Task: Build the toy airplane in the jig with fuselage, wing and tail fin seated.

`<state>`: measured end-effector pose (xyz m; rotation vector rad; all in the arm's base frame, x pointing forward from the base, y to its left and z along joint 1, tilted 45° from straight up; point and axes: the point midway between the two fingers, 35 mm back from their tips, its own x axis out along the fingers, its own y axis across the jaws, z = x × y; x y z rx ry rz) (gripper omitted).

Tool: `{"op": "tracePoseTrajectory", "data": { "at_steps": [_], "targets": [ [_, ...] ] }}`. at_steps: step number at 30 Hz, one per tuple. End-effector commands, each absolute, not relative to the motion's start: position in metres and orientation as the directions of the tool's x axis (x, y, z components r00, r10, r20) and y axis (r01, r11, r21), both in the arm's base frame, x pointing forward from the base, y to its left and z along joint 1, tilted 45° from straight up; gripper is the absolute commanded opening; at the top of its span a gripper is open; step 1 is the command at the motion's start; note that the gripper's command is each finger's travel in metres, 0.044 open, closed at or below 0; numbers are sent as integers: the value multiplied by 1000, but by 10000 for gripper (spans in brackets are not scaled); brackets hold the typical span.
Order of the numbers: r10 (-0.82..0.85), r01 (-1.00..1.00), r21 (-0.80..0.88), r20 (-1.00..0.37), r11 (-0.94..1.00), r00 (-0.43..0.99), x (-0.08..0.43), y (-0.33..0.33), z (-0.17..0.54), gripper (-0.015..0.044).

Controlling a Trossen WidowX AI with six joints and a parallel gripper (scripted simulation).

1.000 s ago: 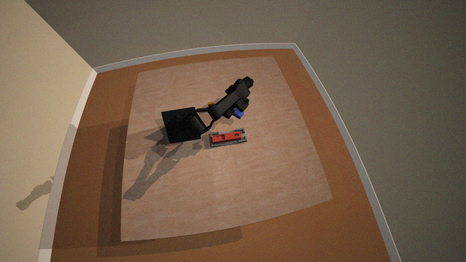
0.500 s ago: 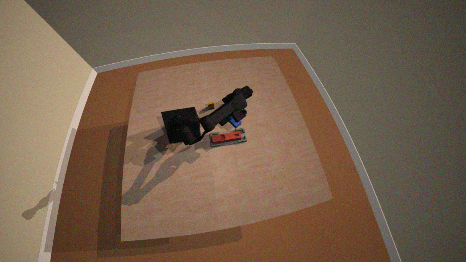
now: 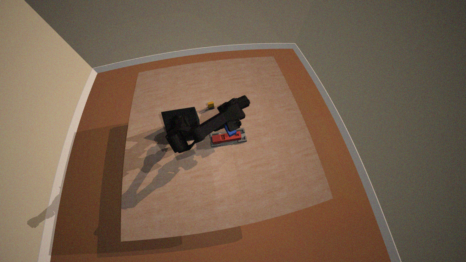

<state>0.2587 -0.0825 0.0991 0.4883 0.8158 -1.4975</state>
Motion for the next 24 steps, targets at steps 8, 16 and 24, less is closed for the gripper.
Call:
{"op": "tracePoseTrajectory", "data": {
  "at_steps": [8,16,24],
  "targets": [
    [-688,993,-59,-717,-99,-112,230,-103,111,0],
    [-693,985,7,-712,-171,-115,216,-112,114,26],
    [-693,985,7,-712,-171,-115,215,-112,114,197]
  ]
}}
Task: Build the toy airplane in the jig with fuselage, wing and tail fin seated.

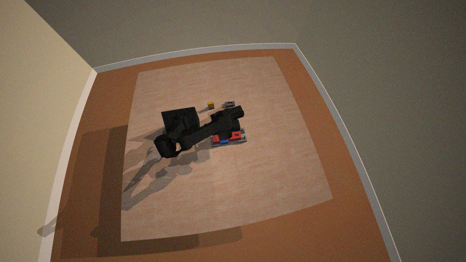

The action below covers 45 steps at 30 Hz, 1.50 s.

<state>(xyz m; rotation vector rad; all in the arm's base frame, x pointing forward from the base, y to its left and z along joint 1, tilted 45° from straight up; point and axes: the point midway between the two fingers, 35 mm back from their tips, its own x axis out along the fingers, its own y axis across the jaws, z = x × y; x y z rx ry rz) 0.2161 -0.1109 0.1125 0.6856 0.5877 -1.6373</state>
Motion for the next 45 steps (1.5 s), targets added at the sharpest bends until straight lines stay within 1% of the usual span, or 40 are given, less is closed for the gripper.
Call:
{"op": "tracePoseTrajectory", "data": {
  "at_steps": [1,27,45],
  "targets": [
    [-693,985,7,-712,-171,-115,215,-112,114,197],
    [-693,985,7,-712,-171,-115,216,-113,115,197],
    [-693,985,7,-712,-171,-115,213,-133,95,197]
  ]
}}
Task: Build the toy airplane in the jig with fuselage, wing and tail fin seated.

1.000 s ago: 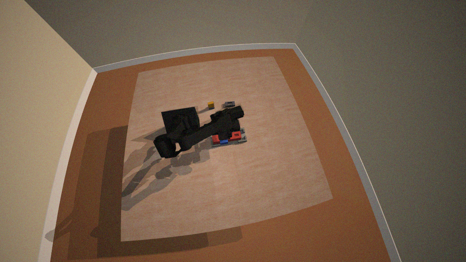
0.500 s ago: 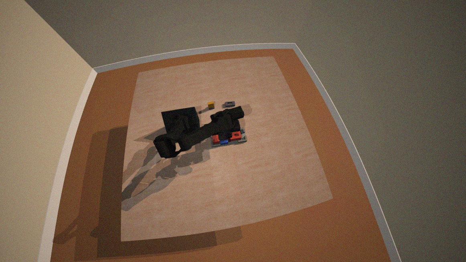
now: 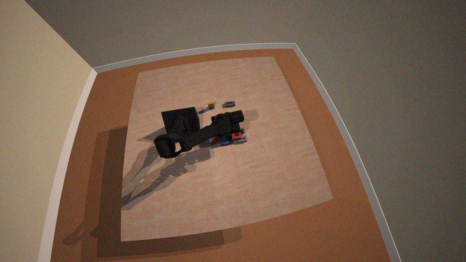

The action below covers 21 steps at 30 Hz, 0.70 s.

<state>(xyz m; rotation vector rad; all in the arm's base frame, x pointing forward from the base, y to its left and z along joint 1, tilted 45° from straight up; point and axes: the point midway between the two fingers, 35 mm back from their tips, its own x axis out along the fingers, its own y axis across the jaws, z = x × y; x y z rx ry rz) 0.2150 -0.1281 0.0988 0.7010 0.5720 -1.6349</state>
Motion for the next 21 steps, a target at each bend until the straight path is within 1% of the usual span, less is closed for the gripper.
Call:
{"op": "tracePoseTrajectory", "data": {
  "at_steps": [1,13,14,18,21],
  "targets": [
    [-693,985,7,-712,-171,-115,213,-134,94,197],
    [-694,985,7,-711,-171,-115,211,-141,88,197],
    [-689,985,12,-716,-173,-113,212,-139,88,209],
    [-689,985,12,-716,-173,-113,212,-139,88,183],
    [-689,985,12,-716,-173,-113,212,-139,88,104]
  ]
}}
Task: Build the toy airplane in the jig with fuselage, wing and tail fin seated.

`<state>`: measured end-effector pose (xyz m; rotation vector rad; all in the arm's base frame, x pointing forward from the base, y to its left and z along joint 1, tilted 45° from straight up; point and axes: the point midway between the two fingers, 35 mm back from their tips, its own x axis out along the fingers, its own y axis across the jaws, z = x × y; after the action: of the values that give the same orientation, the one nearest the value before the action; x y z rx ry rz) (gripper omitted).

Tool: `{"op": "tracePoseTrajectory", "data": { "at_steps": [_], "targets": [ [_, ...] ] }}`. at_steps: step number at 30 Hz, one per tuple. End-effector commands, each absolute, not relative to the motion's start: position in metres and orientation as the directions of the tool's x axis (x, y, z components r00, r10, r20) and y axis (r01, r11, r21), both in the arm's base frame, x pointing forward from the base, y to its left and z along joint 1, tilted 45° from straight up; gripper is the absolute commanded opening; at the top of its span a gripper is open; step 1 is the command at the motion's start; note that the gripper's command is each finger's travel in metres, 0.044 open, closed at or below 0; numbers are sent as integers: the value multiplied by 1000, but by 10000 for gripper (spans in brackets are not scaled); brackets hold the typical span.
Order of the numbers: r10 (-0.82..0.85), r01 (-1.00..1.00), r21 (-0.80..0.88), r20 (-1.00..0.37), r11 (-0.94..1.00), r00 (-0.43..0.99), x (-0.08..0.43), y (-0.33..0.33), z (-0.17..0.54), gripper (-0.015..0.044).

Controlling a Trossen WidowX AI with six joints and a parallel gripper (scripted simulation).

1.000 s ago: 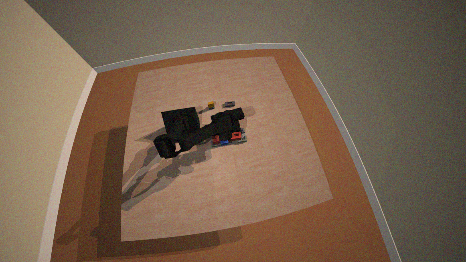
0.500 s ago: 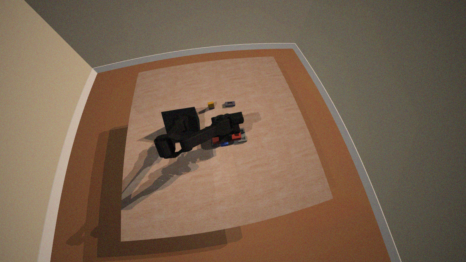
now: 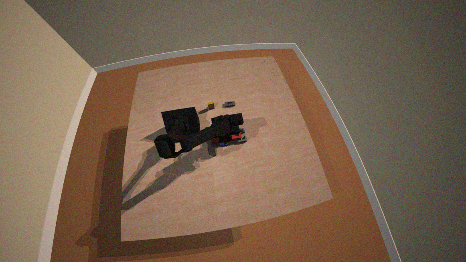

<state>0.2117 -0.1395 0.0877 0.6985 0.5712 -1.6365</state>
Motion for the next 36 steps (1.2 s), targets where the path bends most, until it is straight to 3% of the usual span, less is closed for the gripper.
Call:
{"op": "tracePoseTrajectory", "data": {
  "at_steps": [1,2,17,25,31,36],
  "targets": [
    [-689,985,12,-716,-173,-113,212,-139,88,78],
    [-689,985,12,-716,-173,-113,212,-139,88,51],
    [-689,985,12,-716,-173,-113,212,-139,88,440],
    [-689,985,12,-716,-173,-113,212,-138,89,440],
    [-689,985,6,-715,-171,-115,222,-87,140,440],
    [-691,985,6,-713,-171,-116,225,-82,148,440]
  ]
}}
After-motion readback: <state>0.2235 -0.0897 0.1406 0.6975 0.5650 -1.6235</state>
